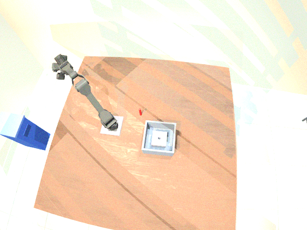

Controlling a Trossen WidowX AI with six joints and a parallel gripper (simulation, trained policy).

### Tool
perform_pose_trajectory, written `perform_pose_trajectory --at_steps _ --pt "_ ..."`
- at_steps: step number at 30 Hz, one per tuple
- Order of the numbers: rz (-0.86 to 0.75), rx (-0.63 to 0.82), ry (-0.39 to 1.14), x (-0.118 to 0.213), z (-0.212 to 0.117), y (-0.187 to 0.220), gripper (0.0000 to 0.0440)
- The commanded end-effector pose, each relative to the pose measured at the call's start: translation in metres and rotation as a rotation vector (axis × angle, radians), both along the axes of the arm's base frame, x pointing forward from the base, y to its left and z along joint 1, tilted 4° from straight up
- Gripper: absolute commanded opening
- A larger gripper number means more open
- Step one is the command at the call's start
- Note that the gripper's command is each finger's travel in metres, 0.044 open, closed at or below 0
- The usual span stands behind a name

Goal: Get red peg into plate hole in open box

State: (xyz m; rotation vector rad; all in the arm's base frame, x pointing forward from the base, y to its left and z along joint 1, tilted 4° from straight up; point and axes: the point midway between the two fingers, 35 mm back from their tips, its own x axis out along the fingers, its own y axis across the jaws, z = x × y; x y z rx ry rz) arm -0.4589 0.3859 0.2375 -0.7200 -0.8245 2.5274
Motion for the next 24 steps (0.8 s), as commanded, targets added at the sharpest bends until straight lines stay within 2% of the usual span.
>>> perform_pose_trajectory --at_steps 1,12,24 --pt "-0.081 -0.090 0.004 0.028 -0.007 0.015 0.0430" --pt "-0.361 -0.354 0.052 0.123 -0.018 0.052 0.0431" --pt "-0.683 -0.616 0.127 0.229 -0.036 0.067 0.0439"
